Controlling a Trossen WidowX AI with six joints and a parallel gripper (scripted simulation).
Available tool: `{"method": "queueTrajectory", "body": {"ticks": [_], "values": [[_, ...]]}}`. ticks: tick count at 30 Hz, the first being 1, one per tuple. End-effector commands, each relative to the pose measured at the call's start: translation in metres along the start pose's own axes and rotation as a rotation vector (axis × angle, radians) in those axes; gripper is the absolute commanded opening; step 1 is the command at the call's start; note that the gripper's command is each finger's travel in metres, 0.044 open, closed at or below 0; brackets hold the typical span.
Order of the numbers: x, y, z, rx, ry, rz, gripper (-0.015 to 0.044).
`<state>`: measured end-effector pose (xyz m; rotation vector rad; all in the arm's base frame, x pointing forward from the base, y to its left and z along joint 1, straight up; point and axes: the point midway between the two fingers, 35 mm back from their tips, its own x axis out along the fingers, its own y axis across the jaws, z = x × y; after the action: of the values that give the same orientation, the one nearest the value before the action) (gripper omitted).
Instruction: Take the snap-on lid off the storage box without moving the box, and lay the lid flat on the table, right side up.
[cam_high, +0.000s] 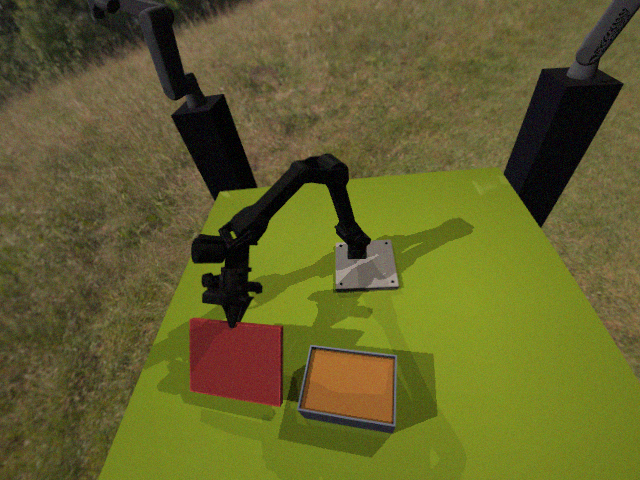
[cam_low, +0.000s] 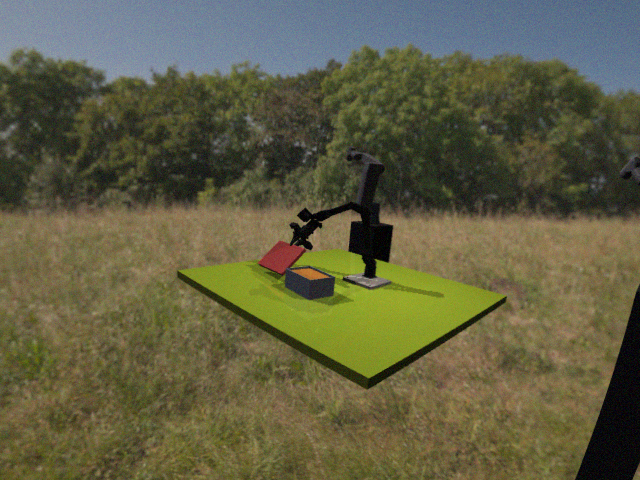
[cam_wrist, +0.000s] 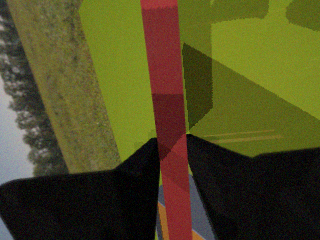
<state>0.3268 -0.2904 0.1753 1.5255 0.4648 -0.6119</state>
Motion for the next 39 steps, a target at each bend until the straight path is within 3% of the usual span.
{"method": "queueTrajectory", "body": {"ticks": [1, 39], "values": [[0.002, 0.000, 0.000, -0.009, 0.003, 0.011, 0.0000], [0.022, -0.024, 0.000, -0.009, 0.003, 0.011, 0.0000]]}}
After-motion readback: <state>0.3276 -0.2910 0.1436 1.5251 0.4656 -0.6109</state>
